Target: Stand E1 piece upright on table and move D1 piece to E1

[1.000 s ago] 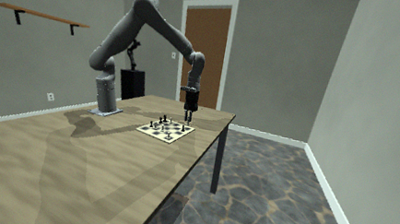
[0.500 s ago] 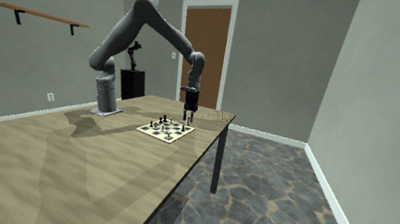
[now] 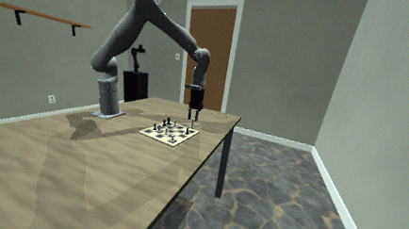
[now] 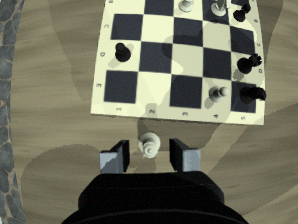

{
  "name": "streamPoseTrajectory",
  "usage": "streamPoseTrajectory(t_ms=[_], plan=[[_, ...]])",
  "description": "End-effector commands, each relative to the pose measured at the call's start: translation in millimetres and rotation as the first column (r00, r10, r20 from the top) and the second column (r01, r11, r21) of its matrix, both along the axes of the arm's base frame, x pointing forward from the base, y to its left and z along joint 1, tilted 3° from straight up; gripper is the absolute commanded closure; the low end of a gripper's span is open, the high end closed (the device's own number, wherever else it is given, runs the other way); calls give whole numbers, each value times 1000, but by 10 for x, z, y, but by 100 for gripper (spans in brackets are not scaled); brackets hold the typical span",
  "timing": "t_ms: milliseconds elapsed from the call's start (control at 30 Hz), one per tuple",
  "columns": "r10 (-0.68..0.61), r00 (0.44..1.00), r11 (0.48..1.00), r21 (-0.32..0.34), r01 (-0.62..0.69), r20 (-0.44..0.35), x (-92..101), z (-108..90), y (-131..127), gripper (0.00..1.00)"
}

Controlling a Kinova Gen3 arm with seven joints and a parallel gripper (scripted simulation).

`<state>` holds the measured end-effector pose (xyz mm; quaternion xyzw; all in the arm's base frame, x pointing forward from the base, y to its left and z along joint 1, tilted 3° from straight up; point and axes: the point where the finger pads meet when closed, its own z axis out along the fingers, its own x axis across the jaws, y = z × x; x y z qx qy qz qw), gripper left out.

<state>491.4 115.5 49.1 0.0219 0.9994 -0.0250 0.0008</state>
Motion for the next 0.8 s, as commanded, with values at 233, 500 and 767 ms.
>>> streamPoseTrajectory(t_ms=[233,500,767], plan=[[5,1000,1000,0,-5,10,34,498,13,21],[6,1000,1000,0,-6,10,30,675,23,21],[7,1000,1000,-2,-7,7,14,668,19,0]])
